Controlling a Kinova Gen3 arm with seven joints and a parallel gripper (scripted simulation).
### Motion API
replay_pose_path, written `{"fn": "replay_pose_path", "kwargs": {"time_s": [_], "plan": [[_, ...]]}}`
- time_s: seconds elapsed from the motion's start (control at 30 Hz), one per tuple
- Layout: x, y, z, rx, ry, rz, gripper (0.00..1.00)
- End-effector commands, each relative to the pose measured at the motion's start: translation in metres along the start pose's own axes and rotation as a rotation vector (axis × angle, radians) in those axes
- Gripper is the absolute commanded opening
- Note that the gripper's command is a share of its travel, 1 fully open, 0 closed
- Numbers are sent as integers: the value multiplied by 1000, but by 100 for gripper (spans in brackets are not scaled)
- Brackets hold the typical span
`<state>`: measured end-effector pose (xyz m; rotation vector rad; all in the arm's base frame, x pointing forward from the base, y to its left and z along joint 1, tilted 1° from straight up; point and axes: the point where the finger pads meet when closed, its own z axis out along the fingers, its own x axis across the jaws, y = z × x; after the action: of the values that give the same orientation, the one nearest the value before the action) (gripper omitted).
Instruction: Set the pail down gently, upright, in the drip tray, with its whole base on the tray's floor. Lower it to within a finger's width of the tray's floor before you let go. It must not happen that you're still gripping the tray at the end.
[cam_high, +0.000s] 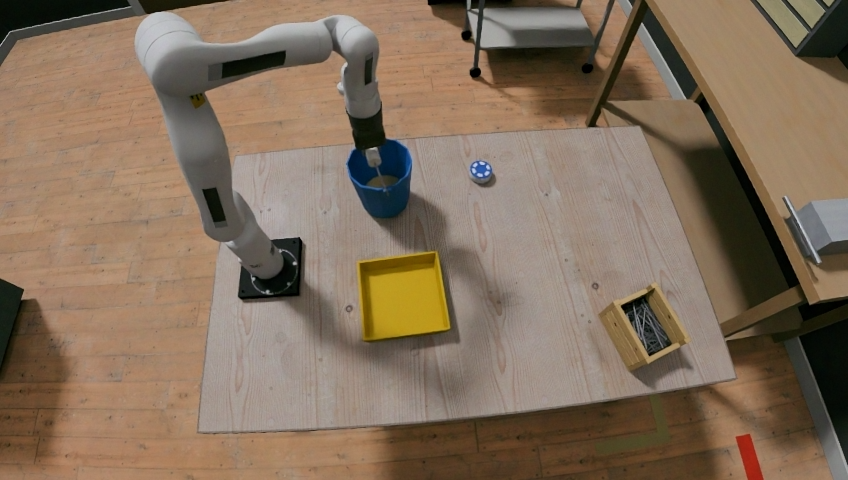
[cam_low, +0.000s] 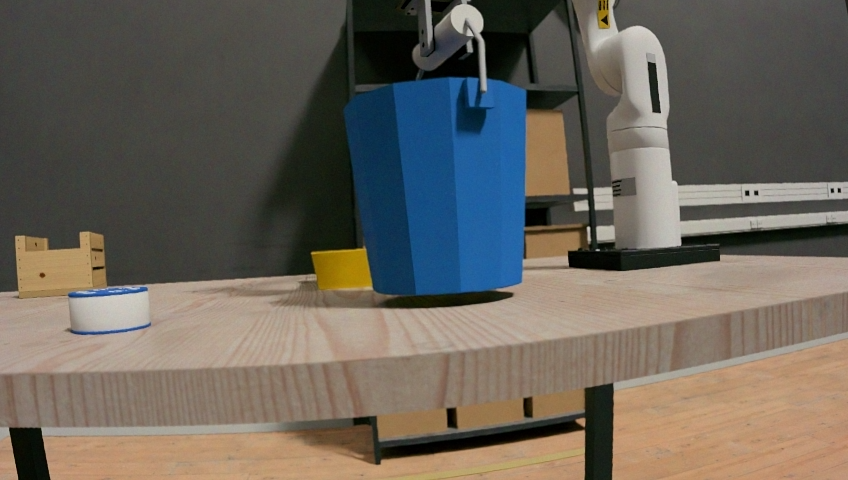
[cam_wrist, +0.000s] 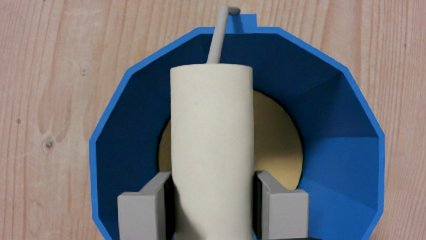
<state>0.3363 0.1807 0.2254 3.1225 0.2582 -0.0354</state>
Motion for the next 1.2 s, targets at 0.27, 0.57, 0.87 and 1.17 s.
{"fn": "replay_pose_path", "kwargs": {"time_s": [0.27, 0.57, 0.87, 1.17], "plan": [[2, -2, -21, 6, 11, -5, 0], [2, -2, -38, 6, 11, -5, 0], [1, -2, -51, 6, 11, -5, 0], [1, -1, -63, 6, 11, -5, 0]]}}
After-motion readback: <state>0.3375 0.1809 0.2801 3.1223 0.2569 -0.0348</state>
